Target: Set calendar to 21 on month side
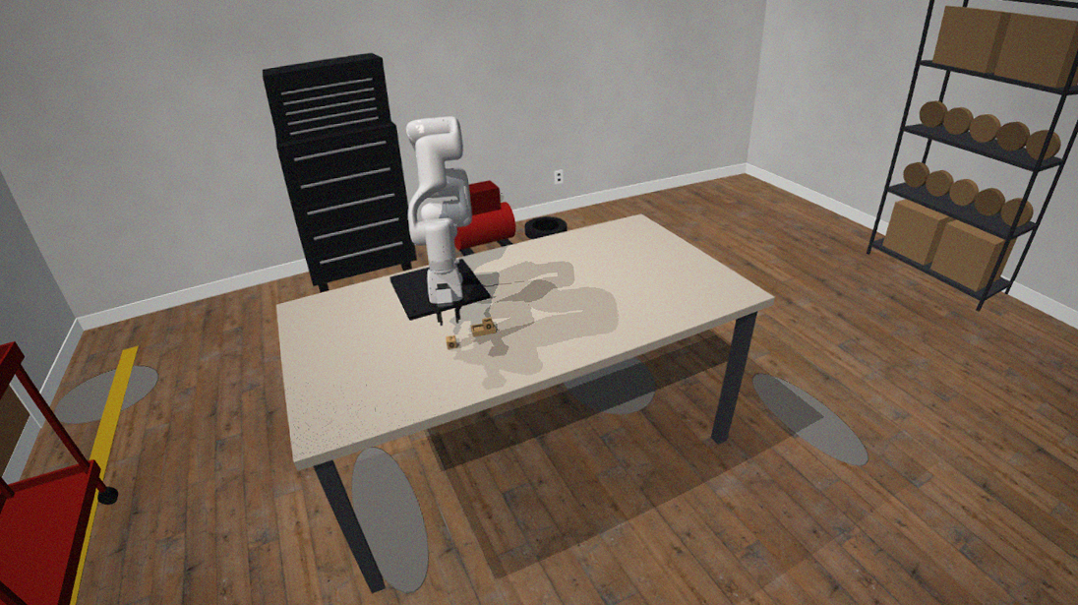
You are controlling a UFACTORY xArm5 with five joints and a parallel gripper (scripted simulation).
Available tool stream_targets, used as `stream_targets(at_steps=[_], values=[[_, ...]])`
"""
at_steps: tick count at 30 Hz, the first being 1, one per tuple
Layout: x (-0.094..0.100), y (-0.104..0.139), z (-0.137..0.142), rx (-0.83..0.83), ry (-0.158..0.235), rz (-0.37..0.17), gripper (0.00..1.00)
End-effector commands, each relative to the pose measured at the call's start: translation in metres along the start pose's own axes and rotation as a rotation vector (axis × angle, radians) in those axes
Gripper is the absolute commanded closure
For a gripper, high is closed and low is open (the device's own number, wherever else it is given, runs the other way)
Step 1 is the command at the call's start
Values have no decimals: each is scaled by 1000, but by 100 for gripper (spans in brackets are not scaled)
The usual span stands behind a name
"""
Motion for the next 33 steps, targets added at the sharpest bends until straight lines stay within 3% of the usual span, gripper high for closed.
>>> stream_targets(at_steps=[1,6,12,19,27,33], values=[[0,3,1,0,-18,74,53],[0,4,1,0,-26,105,53],[-1,8,2,0,-52,208,53],[-1,9,2,-1,-56,224,53],[-2,12,8,-12,-80,346,53],[-2,13,9,-13,-82,356,53]])
Point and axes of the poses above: the point where the finger pads meet when closed, its own x axis back along the fingers, its own z axis across the jaws, y = z × x, the point moved 2 cm from there along x, back along the fingers, and after that the axes turned 14 degrees about -x, right-handed, at the moved point
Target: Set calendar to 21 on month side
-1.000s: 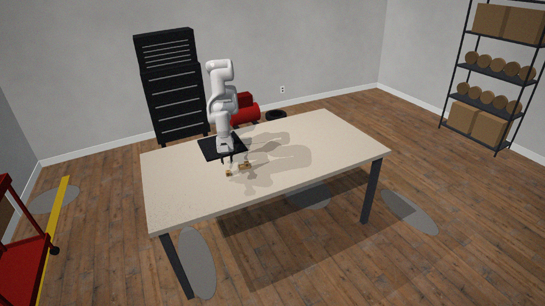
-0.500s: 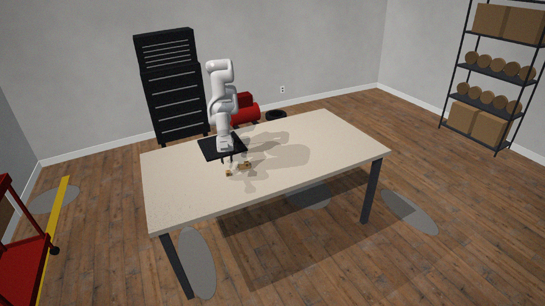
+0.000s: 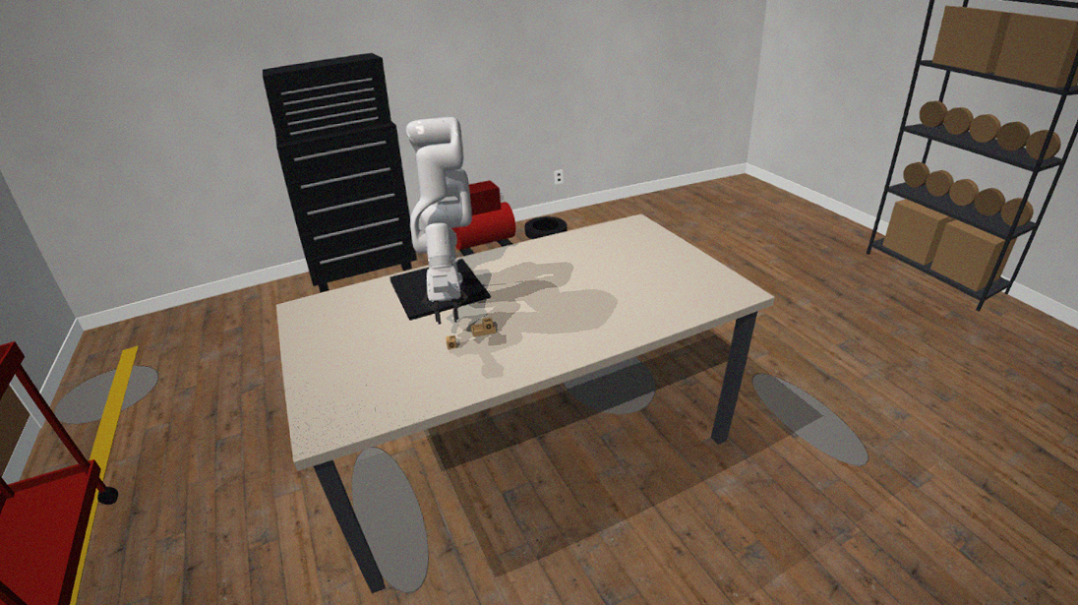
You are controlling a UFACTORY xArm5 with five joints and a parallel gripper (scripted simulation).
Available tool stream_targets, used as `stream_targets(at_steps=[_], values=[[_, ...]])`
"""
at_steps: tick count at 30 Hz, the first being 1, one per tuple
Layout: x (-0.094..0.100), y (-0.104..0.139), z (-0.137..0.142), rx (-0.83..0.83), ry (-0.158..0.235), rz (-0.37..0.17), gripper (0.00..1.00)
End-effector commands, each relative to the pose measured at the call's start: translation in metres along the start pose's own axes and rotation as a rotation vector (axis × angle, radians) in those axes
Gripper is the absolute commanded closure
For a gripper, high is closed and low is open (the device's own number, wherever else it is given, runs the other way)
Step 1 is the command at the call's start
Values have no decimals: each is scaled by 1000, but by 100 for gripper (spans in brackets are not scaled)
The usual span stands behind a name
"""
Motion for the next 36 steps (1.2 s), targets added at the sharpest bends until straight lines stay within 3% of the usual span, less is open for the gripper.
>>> stream_targets(at_steps=[1,8,17,26,36], values=[[0,-1,0,0,-3,13,53],[0,3,-4,0,-32,91,53],[0,4,-4,0,-39,112,53],[0,8,-3,0,-64,210,53],[-1,8,-3,-1,-70,234,53]])
Point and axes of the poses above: the point where the finger pads meet when closed, its own x axis back along the fingers, its own z axis across the jaws, y = z × x, the point moved 2 cm from there along x, back along the fingers, and after that the axes turned 14 degrees about -x, right-handed, at the moved point
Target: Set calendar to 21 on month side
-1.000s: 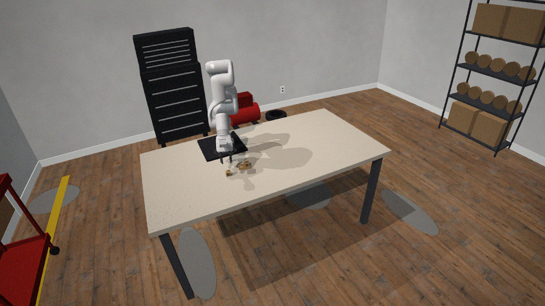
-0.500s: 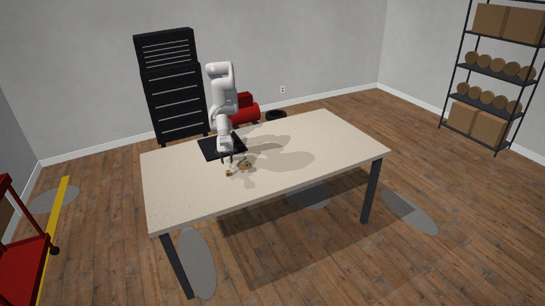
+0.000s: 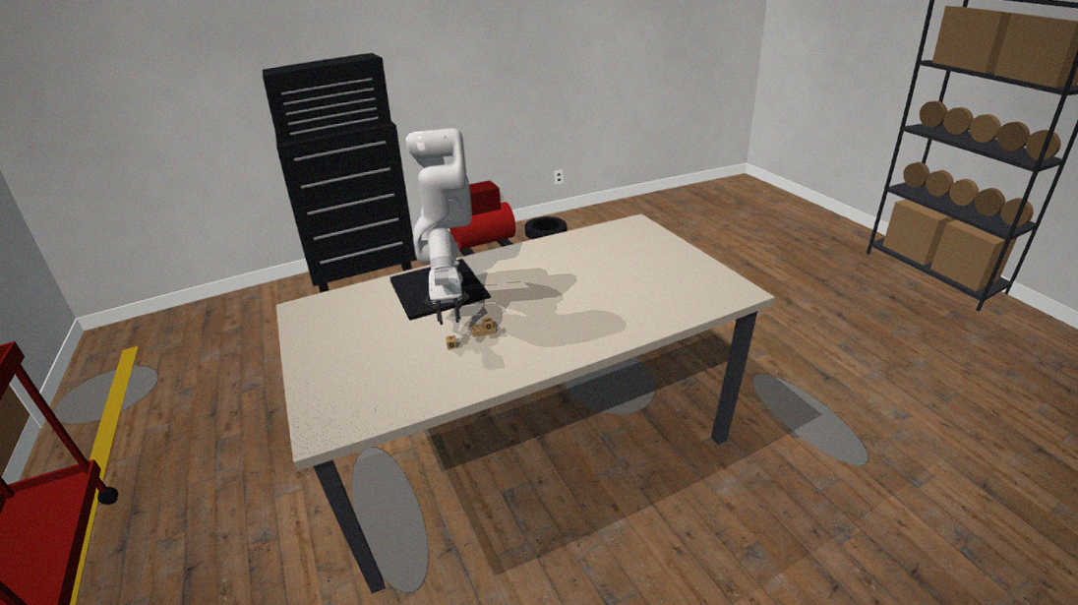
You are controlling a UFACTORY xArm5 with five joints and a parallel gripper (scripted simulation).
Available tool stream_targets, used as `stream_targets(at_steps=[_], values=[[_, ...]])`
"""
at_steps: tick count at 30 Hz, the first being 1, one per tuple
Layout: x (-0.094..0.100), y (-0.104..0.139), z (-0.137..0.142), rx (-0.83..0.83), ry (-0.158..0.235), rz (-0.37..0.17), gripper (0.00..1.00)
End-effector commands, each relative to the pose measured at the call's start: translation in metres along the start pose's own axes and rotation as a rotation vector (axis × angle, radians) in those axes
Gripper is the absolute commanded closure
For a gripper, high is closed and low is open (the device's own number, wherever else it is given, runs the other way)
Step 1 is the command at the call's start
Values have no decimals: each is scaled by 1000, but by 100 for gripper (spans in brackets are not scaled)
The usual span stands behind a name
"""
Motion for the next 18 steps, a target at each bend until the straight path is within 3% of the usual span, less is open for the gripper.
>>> stream_targets(at_steps=[1,9,18], values=[[-1,0,0,0,-6,25,53],[-1,4,1,0,-27,108,53],[0,4,2,0,-29,113,53]])
Point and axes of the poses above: the point where the finger pads meet when closed, its own x axis back along the fingers, its own z axis across the jaws, y = z × x, the point moved 2 cm from there along x, back along the fingers, and after that the axes turned 14 degrees about -x, right-handed, at the moved point
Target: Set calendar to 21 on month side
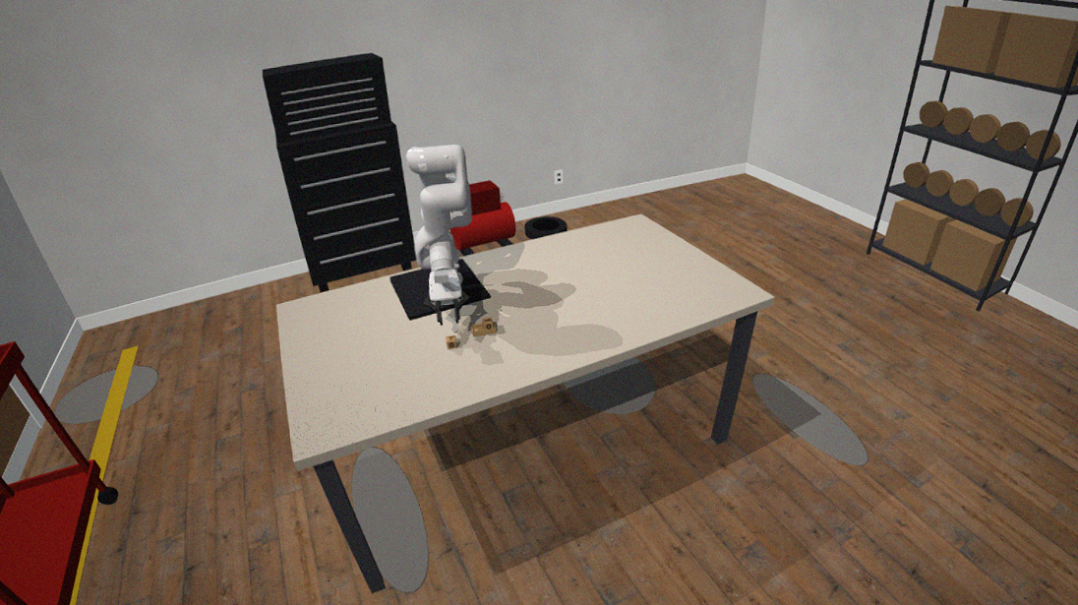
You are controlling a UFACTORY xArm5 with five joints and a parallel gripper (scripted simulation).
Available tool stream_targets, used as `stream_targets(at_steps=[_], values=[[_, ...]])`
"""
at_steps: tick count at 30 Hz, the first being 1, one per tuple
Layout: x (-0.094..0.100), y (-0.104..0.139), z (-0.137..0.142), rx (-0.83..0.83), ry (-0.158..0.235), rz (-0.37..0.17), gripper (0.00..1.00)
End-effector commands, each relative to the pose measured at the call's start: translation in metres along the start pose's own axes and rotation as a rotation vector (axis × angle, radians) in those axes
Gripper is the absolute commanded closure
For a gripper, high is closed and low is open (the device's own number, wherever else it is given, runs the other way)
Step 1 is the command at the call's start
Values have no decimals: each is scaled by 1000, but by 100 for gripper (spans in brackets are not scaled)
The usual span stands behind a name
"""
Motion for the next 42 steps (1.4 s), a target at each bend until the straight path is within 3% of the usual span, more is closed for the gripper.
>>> stream_targets(at_steps=[1,29,42], values=[[0,0,0,0,-1,3,53],[-6,7,2,0,-1,2,53],[-18,24,6,0,-1,3,53]])
Point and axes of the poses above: the point where the finger pads meet when closed, its own x axis back along the fingers, its own z axis across the jaws, y = z × x, the point moved 2 cm from there along x, back along the fingers, and after that the axes turned 14 degrees about -x, right-handed, at the moved point
